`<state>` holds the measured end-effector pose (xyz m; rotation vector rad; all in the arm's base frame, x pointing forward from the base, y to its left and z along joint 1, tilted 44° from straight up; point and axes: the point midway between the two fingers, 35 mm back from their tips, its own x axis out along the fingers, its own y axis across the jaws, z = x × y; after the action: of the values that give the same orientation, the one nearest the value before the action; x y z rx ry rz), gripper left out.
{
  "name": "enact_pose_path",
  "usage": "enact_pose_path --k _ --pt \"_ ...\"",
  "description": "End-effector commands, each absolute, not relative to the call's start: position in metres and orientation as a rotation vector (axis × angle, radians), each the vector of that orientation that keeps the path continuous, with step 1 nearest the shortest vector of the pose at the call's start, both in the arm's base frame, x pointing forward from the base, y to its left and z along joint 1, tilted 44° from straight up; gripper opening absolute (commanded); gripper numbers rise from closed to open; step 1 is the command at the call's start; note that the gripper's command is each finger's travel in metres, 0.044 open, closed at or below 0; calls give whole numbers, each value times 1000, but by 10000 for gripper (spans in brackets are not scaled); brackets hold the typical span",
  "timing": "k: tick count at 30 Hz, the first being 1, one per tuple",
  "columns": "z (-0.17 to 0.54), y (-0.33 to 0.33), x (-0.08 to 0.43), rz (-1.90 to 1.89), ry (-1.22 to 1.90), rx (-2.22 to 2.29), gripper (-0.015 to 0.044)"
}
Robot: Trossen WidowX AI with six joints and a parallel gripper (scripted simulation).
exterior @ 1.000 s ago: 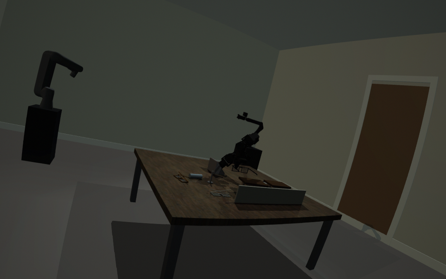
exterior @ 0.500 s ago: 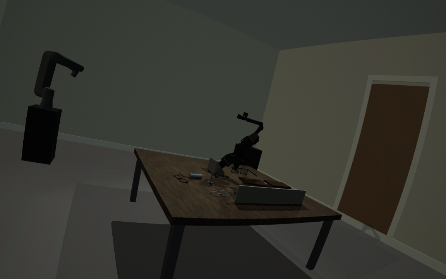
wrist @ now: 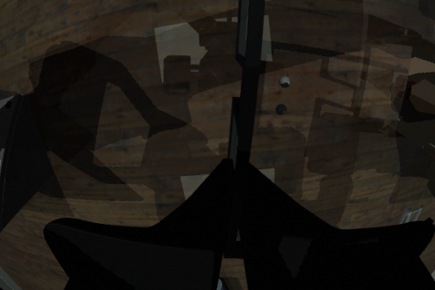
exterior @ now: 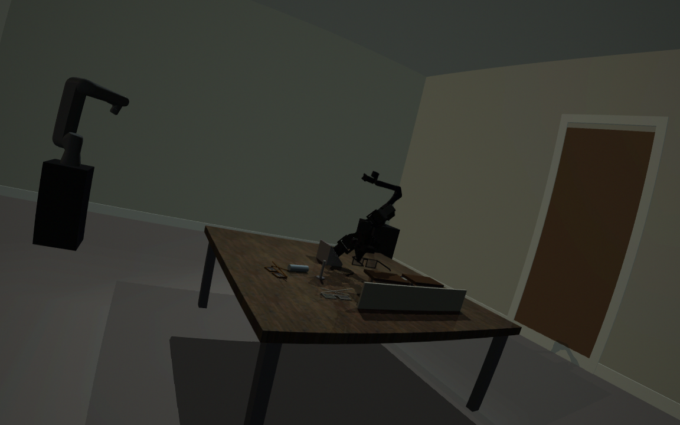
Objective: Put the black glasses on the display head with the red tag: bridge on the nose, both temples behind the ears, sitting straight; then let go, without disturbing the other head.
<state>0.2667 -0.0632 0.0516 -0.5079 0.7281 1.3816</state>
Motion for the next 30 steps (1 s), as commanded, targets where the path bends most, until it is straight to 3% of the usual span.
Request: enact_pose_path --k 1,30 --pt "48 -59 265 1380 728 -494 0" --pt "36 -45 266 1380 727 -494 0"
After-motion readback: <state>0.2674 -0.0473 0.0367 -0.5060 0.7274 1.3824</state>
